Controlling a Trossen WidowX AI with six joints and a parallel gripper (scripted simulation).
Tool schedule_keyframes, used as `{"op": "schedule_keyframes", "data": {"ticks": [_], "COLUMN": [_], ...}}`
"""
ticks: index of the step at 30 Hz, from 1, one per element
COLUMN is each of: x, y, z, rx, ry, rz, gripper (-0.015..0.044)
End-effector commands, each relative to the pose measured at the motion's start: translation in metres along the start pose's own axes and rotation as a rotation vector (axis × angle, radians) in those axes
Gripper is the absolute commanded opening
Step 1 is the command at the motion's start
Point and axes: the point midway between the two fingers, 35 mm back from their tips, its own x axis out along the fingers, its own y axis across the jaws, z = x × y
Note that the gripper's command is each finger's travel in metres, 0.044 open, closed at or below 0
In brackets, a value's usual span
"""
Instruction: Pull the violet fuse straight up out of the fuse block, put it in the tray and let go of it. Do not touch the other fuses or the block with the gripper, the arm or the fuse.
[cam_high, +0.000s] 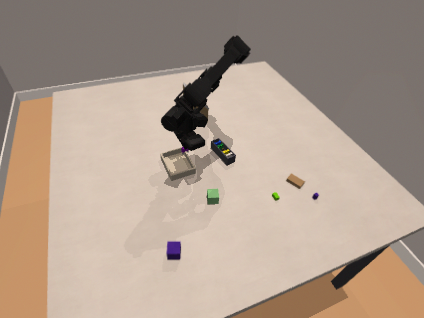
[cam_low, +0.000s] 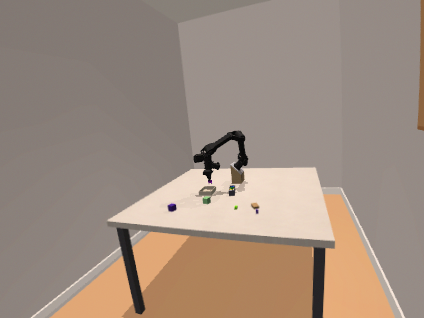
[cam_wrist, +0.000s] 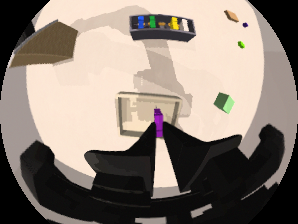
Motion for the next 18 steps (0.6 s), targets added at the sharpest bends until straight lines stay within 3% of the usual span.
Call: {"op": "schedule_keyframes", "data": {"ticks": [1, 18], "x": [0.001, 0.019], "y": [0.01, 0.014], "z": [-0.022, -0.029], "rx": [-0.005, -0.006], "ry": [-0.001, -0.003], "rz": [-0.001, -0.002], "gripper": [0.0, 0.0]}}
